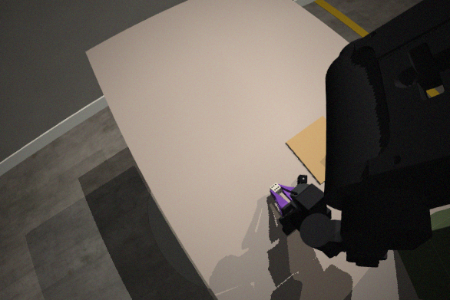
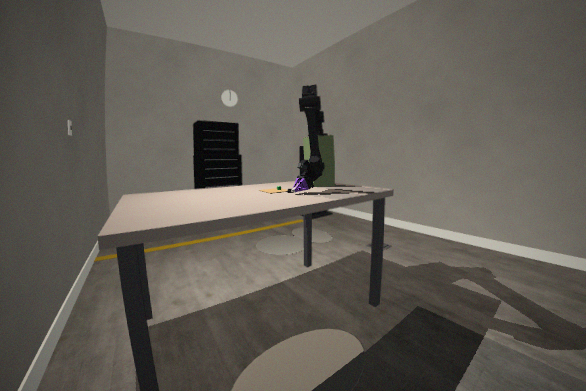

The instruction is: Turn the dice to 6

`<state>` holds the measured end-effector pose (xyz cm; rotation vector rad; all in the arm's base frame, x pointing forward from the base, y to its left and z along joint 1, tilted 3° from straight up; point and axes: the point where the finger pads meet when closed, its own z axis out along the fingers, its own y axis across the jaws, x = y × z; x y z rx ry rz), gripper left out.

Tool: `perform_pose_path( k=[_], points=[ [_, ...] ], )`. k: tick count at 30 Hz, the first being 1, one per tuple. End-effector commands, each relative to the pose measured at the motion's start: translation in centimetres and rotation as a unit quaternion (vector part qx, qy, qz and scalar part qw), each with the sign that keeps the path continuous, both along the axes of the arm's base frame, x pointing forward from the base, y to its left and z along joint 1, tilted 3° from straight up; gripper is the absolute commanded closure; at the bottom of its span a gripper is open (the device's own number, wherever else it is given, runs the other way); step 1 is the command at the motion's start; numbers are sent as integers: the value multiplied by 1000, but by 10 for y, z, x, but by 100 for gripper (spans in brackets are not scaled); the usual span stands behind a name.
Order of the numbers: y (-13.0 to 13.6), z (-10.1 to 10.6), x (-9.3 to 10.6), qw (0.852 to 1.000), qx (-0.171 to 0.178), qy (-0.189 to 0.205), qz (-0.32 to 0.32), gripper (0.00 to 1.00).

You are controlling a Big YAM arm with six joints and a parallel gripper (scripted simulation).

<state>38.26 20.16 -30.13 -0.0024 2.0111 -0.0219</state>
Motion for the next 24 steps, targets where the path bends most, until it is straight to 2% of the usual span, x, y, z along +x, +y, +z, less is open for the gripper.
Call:
perform_pose_path(
  k=[1, 24],
  points=[
    [-4, 5, 4, 1000, 3, -7, -5, 86],
    [-5, -6, 4, 1000, 2, -6, -4, 86]
  ],
)
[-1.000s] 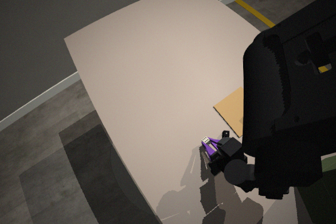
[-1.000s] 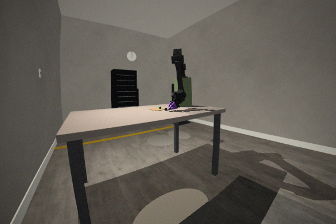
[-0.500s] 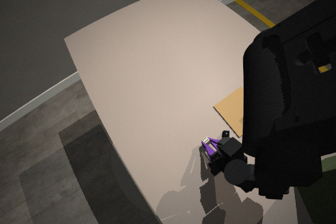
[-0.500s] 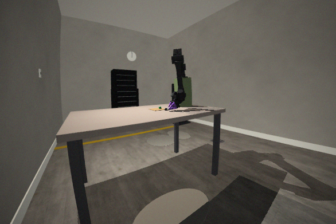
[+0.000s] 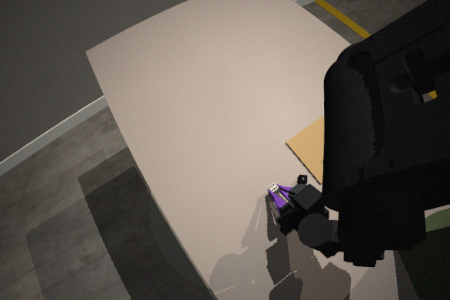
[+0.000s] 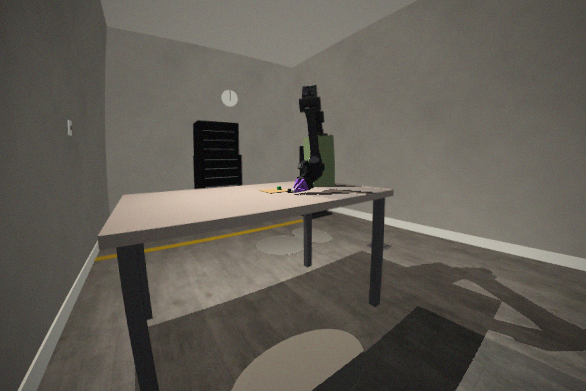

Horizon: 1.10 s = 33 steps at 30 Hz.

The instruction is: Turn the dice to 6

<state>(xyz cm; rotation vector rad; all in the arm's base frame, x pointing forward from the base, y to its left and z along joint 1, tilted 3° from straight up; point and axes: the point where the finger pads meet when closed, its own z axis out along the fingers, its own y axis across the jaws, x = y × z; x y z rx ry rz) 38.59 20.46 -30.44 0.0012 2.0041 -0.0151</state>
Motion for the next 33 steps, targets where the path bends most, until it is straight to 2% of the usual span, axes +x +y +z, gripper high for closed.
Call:
perform_pose_path(
  k=[1, 4, 33],
  points=[
    [-13, -3, -5, 1000, -6, 3, -5, 86],
    [-8, -5, 1, 1000, 0, -3, -5, 86],
    [-10, -8, -2, 1000, -3, 0, -5, 86]
  ],
)
